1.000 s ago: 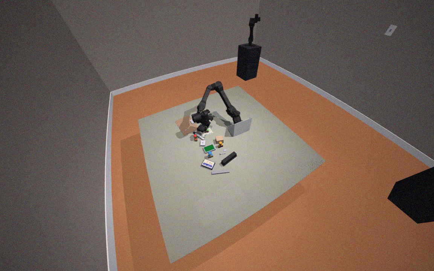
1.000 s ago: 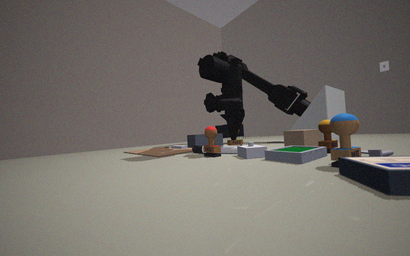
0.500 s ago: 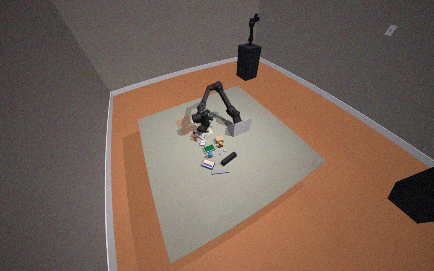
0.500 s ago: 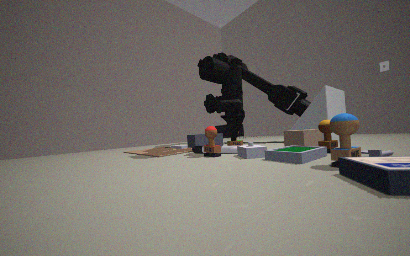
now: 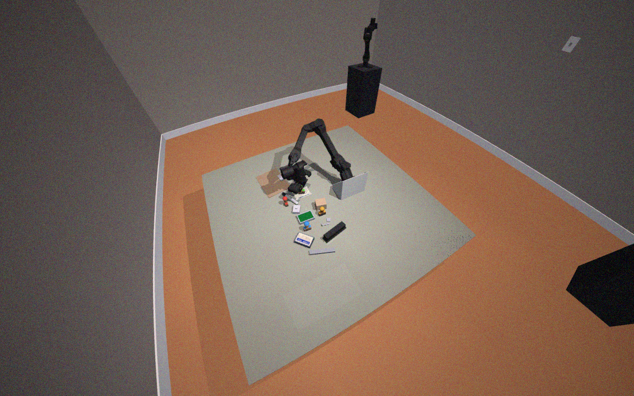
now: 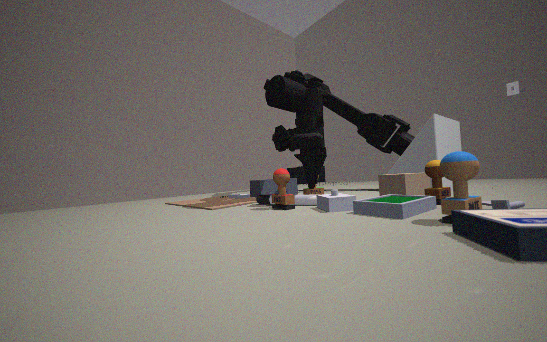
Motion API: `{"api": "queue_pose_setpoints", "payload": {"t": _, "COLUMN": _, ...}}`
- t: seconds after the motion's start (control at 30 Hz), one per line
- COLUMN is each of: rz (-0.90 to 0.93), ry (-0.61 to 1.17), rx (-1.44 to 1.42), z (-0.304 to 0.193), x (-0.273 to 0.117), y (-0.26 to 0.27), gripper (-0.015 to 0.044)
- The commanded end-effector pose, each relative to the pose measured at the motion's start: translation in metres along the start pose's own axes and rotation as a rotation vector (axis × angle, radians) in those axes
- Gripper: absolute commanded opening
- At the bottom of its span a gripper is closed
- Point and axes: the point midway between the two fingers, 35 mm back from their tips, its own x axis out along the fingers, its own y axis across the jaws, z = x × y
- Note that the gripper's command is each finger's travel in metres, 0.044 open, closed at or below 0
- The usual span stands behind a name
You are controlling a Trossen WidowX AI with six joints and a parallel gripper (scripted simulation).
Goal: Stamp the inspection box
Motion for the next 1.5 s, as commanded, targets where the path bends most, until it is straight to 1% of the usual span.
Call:
{"api": "queue_pose_setpoints", "payload": {"t": 0.0, "rz": -0.005, "ry": -0.001, "rx": -0.005, "z": -0.001, "x": 0.002, "y": -0.001, "gripper": 0.0}}
{"api": "queue_pose_setpoints", "payload": {"t": 1.3, "rz": -0.004, "ry": -0.001, "rx": -0.005, "z": 0.0, "x": -0.009, "y": -0.001, "gripper": 0.0}}
{"api": "queue_pose_setpoints", "payload": {"t": 1.47, "rz": -0.003, "ry": 0.001, "rx": -0.005, "z": 0.0, "x": -0.015, "y": 0.0, "gripper": 0.0}}
